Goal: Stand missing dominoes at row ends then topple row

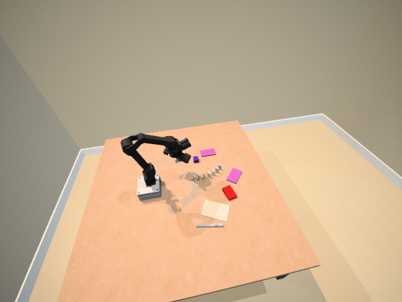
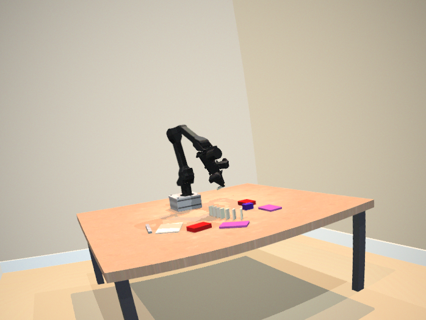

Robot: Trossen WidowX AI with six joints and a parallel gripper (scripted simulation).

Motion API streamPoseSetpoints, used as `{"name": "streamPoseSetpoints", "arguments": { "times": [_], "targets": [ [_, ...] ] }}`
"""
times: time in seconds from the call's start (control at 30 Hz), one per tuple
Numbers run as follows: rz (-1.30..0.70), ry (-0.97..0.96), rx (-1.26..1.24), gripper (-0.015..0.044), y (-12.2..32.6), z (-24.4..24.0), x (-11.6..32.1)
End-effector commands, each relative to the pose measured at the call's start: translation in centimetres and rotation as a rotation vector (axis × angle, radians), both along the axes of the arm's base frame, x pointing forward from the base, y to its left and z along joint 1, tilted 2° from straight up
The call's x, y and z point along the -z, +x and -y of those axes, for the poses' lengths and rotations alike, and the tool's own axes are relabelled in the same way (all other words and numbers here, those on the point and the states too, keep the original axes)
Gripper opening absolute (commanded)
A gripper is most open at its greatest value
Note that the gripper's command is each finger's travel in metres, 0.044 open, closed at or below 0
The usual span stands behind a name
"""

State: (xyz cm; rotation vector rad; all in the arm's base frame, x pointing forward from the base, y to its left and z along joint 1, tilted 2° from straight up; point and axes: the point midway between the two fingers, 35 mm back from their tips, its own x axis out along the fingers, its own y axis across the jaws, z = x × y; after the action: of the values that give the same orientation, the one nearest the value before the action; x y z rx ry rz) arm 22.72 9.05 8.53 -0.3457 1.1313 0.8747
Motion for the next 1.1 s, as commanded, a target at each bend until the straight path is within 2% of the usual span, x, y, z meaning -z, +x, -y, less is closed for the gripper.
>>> {"name": "streamPoseSetpoints", "arguments": {
  "times": [0.0, 0.57, 1.07],
  "targets": [
    [0.036, 0.078, 0.011, 0.0107, 0.2, 0.1, 0.4],
    [0.278, 0.399, 0.05, 0.0107, 0.4, 1.4, 0.9],
    [0.566, 0.609, 0.036, 0.0107, -1.3, 2.7, 0.1]
  ]
}}
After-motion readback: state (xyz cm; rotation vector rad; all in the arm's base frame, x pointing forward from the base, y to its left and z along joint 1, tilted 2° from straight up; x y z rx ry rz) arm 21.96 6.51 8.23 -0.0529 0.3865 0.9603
